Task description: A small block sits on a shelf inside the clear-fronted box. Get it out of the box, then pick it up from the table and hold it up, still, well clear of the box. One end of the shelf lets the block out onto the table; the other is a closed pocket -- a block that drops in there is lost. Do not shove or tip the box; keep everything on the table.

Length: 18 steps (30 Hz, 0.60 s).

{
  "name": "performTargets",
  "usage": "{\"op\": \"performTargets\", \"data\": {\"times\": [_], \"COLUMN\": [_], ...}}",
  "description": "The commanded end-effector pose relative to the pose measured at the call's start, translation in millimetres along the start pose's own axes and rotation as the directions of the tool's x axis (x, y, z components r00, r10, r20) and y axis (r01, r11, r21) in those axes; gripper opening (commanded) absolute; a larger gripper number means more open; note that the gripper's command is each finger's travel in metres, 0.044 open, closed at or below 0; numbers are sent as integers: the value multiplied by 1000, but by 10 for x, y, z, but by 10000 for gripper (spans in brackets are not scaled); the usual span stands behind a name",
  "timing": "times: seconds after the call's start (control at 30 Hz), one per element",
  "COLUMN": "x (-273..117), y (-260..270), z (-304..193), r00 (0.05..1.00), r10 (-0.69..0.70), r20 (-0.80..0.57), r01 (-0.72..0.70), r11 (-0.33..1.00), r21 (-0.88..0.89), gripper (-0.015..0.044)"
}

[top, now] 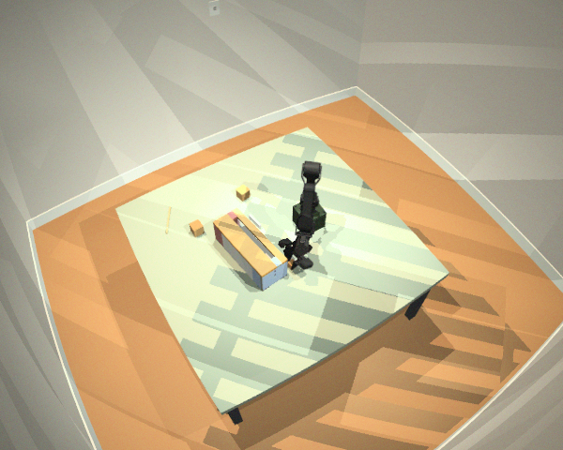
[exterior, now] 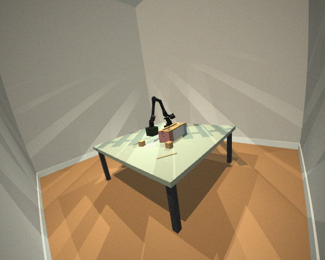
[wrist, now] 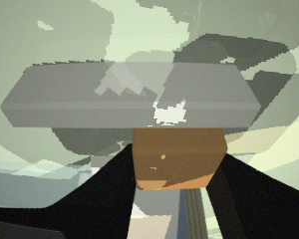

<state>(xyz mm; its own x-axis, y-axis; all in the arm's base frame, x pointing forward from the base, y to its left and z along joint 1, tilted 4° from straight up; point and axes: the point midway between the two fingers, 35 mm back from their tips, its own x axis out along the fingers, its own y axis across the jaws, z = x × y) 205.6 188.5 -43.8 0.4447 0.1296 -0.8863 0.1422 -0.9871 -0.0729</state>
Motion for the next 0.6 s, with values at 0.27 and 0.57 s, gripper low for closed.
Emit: {"op": "performTargets", "data": {"times": [0.27,0.57], "x": [-249,-562], "y": [-13,-9], "z": [-165,-262], "r00": [1000,1000], "r10": [-2,0], "r20": [-7,-1], "r01": [3,0], "r11": [999,1000], "r21": [32,0], "gripper": [0,0]}}
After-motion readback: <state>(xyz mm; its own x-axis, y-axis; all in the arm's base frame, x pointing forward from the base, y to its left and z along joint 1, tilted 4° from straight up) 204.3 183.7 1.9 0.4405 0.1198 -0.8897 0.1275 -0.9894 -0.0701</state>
